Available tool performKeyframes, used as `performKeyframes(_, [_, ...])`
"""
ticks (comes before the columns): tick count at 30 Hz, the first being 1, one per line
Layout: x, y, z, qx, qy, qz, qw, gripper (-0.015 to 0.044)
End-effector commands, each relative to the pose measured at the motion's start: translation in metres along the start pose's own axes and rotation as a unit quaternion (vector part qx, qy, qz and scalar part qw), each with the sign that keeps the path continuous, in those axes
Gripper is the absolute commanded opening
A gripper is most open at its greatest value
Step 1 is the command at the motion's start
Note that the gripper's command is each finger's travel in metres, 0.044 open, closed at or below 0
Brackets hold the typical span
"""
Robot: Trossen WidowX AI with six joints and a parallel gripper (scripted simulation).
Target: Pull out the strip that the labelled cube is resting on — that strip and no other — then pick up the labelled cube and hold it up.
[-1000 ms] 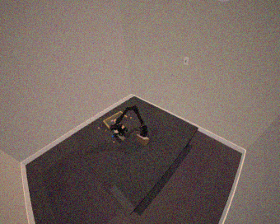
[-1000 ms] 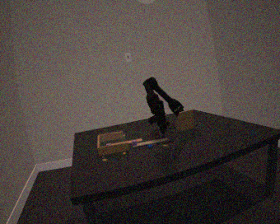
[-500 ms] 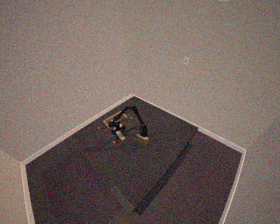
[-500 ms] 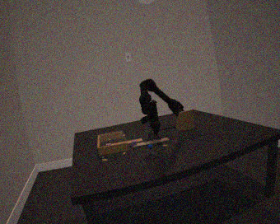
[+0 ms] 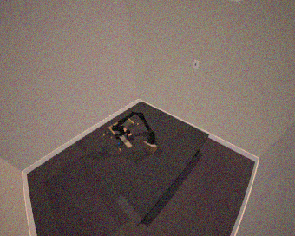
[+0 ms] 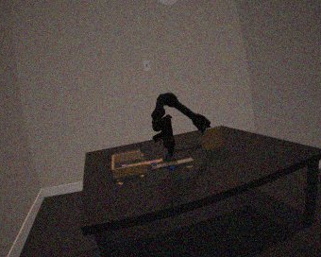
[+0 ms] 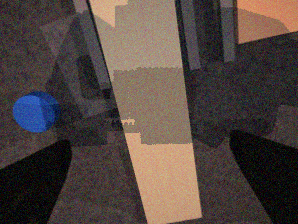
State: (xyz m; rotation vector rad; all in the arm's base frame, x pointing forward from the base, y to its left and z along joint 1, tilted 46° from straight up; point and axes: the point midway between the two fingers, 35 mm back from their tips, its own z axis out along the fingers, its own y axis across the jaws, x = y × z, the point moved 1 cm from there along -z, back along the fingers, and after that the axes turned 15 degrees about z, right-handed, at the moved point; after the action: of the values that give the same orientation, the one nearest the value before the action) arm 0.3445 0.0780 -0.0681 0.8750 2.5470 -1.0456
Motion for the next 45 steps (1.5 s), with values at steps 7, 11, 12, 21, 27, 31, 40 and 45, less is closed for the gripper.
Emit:
performKeyframes(7, [-0.033, 0.013, -0.003, 0.003, 0.0, -0.001, 1.0, 0.044])
performKeyframes(11, [-0.045, 0.018, -0.005, 0.003, -0.001, -0.001, 1.0, 0.044])
performKeyframes(12, [-0.048, 0.019, -0.005, 0.003, -0.001, -0.001, 1.0, 0.044])
performKeyframes(21, [-0.075, 0.029, -0.008, 0.003, -0.001, 0.0, 1.0, 0.044])
performKeyframes(27, [-0.093, 0.034, -0.008, 0.003, -0.001, 0.0, 1.0, 0.044])
performKeyframes(31, [-0.098, 0.036, -0.007, 0.003, -0.002, 0.0, 1.0, 0.044])
performKeyframes(40, [-0.099, 0.036, 0.005, 0.003, -0.002, 0.0, 1.0, 0.025])
performKeyframes(45, [-0.099, 0.036, 0.013, 0.003, -0.002, 0.0, 1.0, 0.025])
